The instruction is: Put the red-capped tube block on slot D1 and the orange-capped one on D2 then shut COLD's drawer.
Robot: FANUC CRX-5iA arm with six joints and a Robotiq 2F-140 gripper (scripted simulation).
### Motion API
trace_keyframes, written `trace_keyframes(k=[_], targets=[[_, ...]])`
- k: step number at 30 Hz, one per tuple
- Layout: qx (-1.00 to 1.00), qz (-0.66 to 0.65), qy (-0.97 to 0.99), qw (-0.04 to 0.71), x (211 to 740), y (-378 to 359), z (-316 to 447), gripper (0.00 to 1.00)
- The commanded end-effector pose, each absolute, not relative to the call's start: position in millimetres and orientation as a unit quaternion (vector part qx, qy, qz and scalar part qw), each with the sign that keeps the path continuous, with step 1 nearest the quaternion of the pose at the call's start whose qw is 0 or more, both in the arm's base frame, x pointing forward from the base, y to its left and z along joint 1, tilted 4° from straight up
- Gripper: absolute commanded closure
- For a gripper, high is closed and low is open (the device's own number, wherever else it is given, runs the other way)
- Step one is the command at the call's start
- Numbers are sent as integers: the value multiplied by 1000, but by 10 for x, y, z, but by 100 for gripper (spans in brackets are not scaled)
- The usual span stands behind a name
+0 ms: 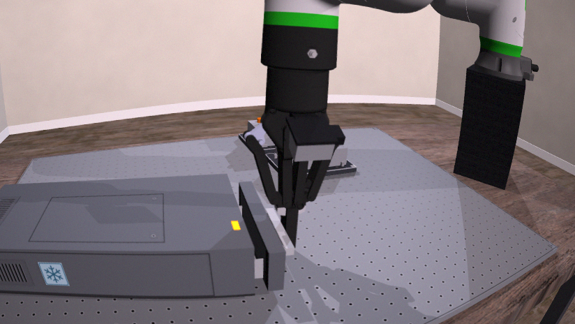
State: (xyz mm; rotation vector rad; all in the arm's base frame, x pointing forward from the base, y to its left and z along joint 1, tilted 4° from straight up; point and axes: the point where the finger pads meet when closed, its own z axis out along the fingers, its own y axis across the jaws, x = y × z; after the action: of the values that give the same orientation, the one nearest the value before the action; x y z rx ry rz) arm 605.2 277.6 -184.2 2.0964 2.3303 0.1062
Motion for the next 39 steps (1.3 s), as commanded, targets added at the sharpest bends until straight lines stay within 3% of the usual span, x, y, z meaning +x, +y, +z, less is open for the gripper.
trace_keyframes(k=[1, 39], targets=[[668, 35, 743, 3, 6068, 2781, -1831, 90], [668, 35, 743, 3, 6178, 2792, -1824, 90]])
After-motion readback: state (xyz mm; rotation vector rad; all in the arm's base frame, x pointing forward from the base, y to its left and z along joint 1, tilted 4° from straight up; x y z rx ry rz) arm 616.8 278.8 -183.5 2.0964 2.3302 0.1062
